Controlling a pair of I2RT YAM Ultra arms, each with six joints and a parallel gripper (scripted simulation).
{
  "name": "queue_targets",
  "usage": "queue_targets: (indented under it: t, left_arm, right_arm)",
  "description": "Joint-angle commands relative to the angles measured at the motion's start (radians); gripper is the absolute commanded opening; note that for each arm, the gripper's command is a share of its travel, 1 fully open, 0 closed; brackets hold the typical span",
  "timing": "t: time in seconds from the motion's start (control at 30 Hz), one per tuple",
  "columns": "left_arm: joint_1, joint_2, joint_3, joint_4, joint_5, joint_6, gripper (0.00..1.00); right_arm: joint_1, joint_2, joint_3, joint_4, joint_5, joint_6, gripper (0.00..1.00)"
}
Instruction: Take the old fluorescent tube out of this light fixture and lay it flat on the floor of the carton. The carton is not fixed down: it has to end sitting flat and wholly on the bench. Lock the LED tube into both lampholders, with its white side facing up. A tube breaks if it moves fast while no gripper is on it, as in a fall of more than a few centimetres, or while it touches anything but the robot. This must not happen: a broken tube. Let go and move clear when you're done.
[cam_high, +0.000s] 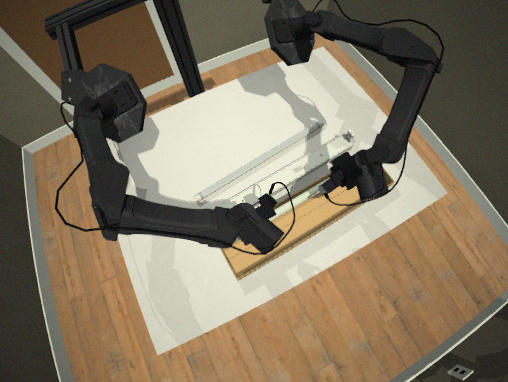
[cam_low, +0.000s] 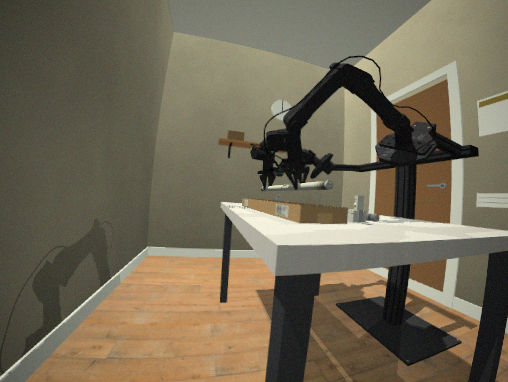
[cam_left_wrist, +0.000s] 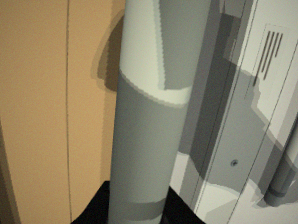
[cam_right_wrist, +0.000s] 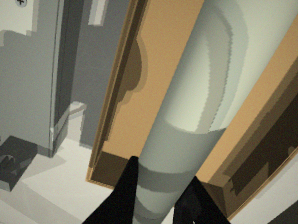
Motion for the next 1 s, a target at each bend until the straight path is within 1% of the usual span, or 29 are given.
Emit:
queue_targets:
  t: [0.0, 0.13, 0.2, 0.23, 0.27, 0.33, 0.5, 0.53, 0.7, 0.73, 0.8, 0.9, 0.97]
  left_arm:
    - [-0.026, 0.014, 0.042, -0.029, 0.034, 0.011, 0.11]
    - [-0.023, 0.024, 0.084, -0.055, 0.035, 0.017, 0.11]
    - [-0.022, -0.003, 0.084, -0.042, 0.035, 0.014, 0.11]
    - [-0.022, -0.009, 0.085, -0.046, 0.035, 0.014, 0.11]
    - [-0.024, -0.007, 0.087, -0.048, 0.035, 0.010, 0.11]
    - [-0.024, 0.036, 0.092, -0.054, 0.034, 0.005, 0.11]
    - [-0.024, 0.017, 0.102, -0.055, 0.034, 0.010, 0.11]
    - [-0.020, 0.037, 0.112, -0.066, 0.035, 0.015, 0.11]
    - [-0.020, 0.051, 0.153, -0.091, 0.036, 0.021, 0.11]
    - [-0.020, 0.029, 0.149, -0.078, 0.036, 0.019, 0.11]
    - [-0.021, 0.014, 0.149, -0.081, 0.036, 0.019, 0.11]
    - [-0.022, 0.062, 0.155, -0.088, 0.035, 0.013, 0.11]
    - [-0.022, 0.058, 0.164, -0.093, 0.036, 0.018, 0.11]
  right_arm:
    - [0.007, 0.030, 0.042, -0.034, -0.033, -0.006, 0.11]
    - [0.023, 0.047, 0.090, -0.063, -0.034, -0.003, 0.11]
    - [0.024, 0.049, 0.093, -0.041, -0.034, 0.004, 0.11]
    - [0.024, 0.050, 0.095, -0.055, -0.034, 0.003, 0.11]
    - [0.023, 0.053, 0.097, -0.058, -0.034, 0.003, 0.11]
    - [0.023, 0.056, 0.103, -0.064, -0.034, 0.003, 0.11]
    - [0.020, 0.059, 0.115, -0.062, -0.034, 0.003, 0.11]
    - [0.007, 0.064, 0.127, -0.079, -0.034, -0.001, 0.11]
    - [0.020, 0.082, 0.173, -0.106, -0.035, -0.010, 0.11]
    - [0.022, 0.081, 0.170, -0.086, -0.034, 0.001, 0.11]
    - [0.021, 0.084, 0.171, -0.098, -0.034, 0.001, 0.11]
    - [0.018, 0.087, 0.180, -0.107, -0.034, 0.000, 0.11]
    - [0.013, 0.090, 0.190, -0.114, -0.034, -0.001, 0.11]
